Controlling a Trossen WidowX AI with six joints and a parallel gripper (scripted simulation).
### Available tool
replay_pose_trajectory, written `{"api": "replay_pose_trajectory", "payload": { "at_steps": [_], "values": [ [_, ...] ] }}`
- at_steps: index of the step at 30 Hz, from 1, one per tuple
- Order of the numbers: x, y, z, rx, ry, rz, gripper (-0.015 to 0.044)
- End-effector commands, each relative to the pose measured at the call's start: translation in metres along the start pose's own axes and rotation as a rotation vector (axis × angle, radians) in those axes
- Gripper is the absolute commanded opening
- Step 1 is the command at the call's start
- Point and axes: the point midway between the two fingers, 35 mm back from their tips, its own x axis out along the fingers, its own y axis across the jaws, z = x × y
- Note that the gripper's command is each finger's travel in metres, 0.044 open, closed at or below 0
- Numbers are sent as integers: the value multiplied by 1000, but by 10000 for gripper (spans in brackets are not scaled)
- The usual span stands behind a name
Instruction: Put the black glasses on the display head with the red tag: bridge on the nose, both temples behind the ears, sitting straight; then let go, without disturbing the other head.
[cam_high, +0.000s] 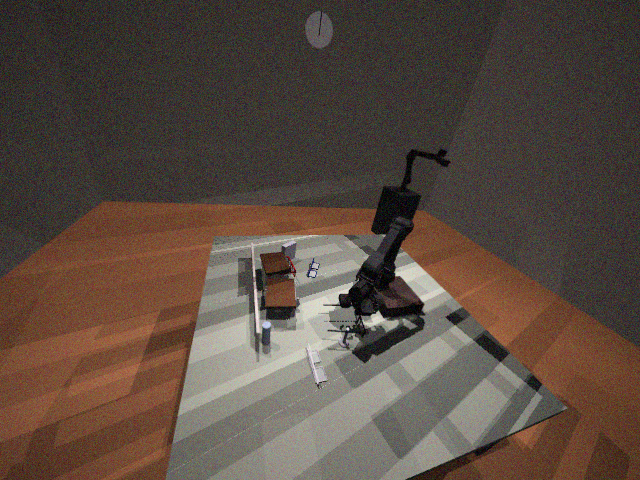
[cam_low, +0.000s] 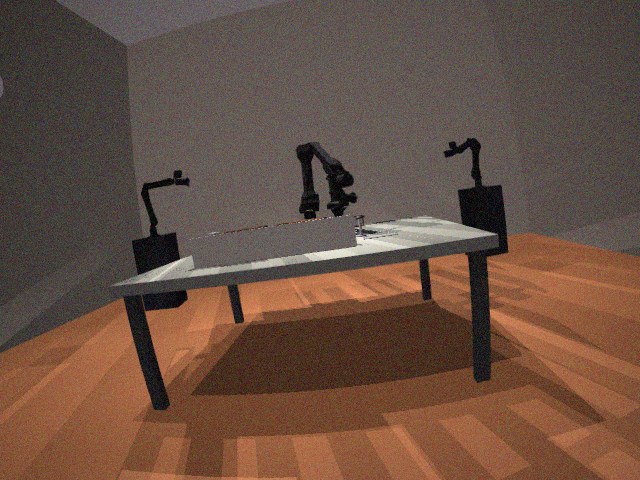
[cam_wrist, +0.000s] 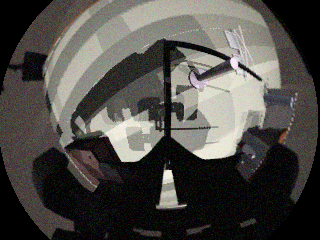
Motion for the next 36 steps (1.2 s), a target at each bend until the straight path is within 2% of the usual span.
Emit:
{"api": "replay_pose_trajectory", "payload": {
  "at_steps": [1,36],
  "values": [
    [-1,1,-4,-3,-5,-1,0],
    [-4,2,3,-3,-6,-1,0]
  ]
}}
